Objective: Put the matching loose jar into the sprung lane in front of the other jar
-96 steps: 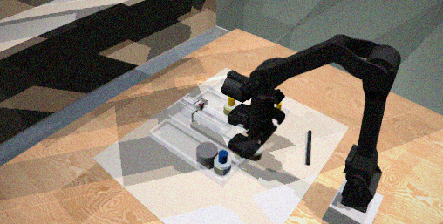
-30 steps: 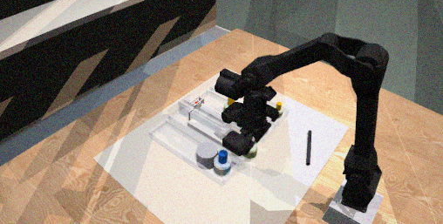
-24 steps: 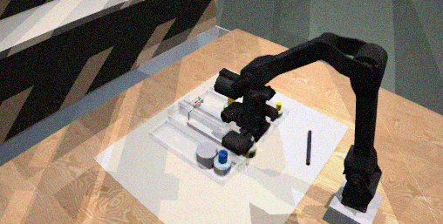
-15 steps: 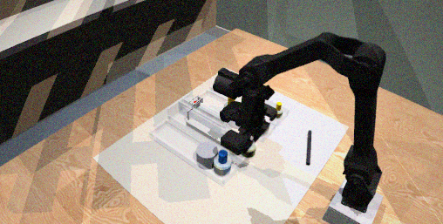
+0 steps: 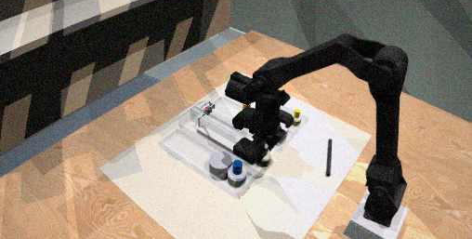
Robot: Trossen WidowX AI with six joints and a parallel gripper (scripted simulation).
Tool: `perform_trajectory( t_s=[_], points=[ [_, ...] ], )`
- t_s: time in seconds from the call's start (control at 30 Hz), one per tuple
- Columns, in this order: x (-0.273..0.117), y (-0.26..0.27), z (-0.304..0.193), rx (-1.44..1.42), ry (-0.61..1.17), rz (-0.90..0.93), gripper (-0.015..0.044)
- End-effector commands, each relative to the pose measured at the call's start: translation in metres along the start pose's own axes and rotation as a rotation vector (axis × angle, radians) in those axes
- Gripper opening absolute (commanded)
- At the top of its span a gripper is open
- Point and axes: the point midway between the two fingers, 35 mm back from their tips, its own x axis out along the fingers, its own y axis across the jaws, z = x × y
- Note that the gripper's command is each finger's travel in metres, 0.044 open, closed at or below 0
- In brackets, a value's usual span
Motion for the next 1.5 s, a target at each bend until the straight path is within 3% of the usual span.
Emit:
perform_trajectory(
  t_s=[0.0, 1.47],
  points=[
    [-0.003, 0.000, 0.010, -0.006, -0.026, -0.001, 0.0000],
    [-0.008, 0.000, 0.026, -0.006, -0.028, -0.001, 0.0000]
  ],
)
